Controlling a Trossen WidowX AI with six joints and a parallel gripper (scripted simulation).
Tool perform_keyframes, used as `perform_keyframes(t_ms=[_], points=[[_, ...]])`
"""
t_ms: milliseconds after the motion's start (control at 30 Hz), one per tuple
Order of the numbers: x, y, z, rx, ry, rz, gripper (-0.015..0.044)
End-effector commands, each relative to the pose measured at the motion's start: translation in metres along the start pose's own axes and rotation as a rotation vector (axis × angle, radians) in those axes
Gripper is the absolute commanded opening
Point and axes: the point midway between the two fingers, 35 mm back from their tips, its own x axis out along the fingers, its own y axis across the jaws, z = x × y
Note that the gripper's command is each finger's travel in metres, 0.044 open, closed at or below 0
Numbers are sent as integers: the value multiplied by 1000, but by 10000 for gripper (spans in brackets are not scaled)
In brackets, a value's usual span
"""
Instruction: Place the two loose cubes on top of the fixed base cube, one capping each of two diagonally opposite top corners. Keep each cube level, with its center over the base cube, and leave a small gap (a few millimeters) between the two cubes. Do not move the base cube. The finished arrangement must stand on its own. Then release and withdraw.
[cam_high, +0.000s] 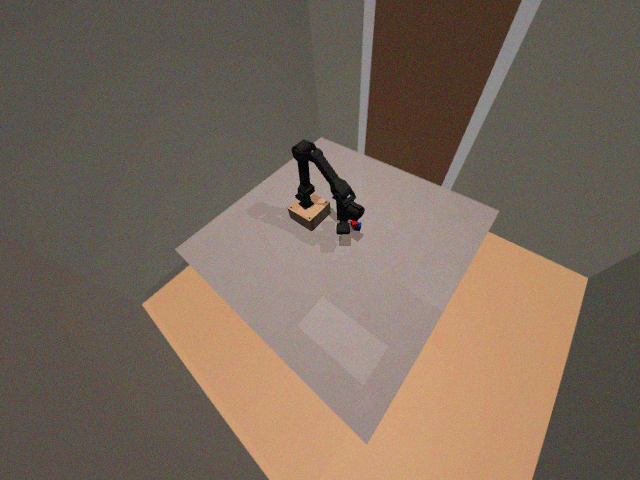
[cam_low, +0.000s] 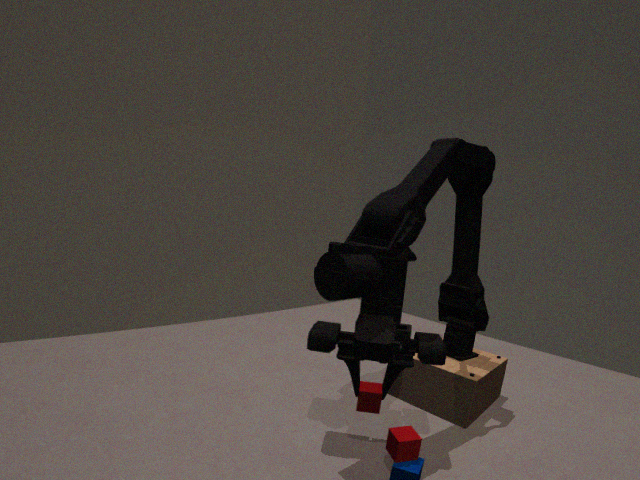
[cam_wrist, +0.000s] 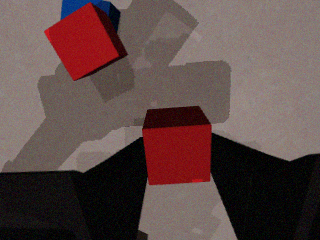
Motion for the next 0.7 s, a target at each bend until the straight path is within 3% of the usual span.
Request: perform_keyframes(t_ms=[0, 667], points=[[-8, -1, 0, -5, -4, -10, 105], [-35, 2, -4, -10, 10, -3, 105]])
